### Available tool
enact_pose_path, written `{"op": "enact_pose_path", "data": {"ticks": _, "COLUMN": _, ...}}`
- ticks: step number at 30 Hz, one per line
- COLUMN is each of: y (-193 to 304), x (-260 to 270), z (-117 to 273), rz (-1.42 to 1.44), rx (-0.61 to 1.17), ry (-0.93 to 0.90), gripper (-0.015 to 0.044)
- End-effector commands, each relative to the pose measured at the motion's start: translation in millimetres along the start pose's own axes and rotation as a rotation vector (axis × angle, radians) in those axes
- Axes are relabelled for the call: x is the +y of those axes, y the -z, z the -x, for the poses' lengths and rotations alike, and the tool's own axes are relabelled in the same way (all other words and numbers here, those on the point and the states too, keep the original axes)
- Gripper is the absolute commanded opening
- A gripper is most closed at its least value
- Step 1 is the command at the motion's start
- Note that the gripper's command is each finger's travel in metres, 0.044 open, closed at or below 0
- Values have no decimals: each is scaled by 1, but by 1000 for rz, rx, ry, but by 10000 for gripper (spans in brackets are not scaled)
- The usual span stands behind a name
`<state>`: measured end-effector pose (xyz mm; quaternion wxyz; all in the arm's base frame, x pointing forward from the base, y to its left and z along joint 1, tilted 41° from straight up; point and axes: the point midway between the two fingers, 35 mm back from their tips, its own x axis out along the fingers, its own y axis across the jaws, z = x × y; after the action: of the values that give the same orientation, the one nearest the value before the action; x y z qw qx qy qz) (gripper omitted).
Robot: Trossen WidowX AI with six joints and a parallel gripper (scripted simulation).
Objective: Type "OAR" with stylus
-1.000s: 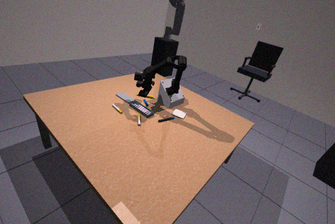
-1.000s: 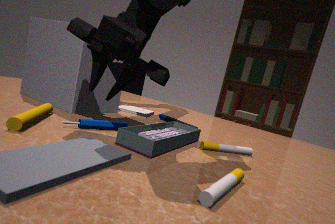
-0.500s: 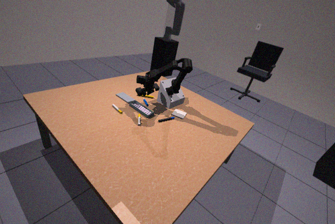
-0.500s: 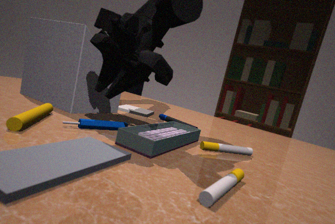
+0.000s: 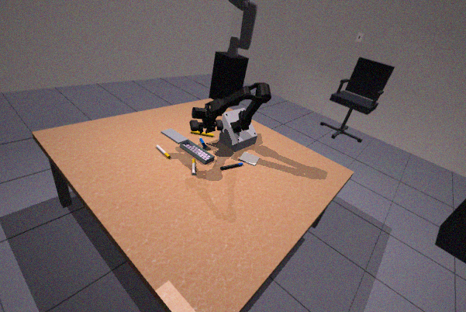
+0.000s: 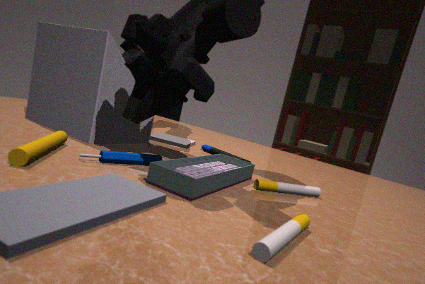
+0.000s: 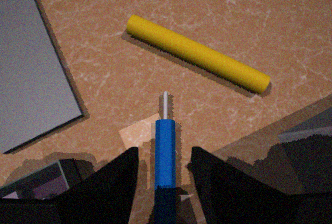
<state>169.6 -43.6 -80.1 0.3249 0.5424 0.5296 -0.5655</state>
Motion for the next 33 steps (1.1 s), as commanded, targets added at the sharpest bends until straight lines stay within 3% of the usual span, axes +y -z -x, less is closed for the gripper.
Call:
{"op": "enact_pose_path", "data": {"ticks": 1, "y": 1, "x": -2, "z": -3, "rz": -9, "rx": -6, "ry": 4, "gripper": 150}}
{"op": "enact_pose_path", "data": {"ticks": 33, "y": 11, "x": -3, "z": -21, "rz": -9, "rx": -5, "ry": 5, "gripper": 150}}
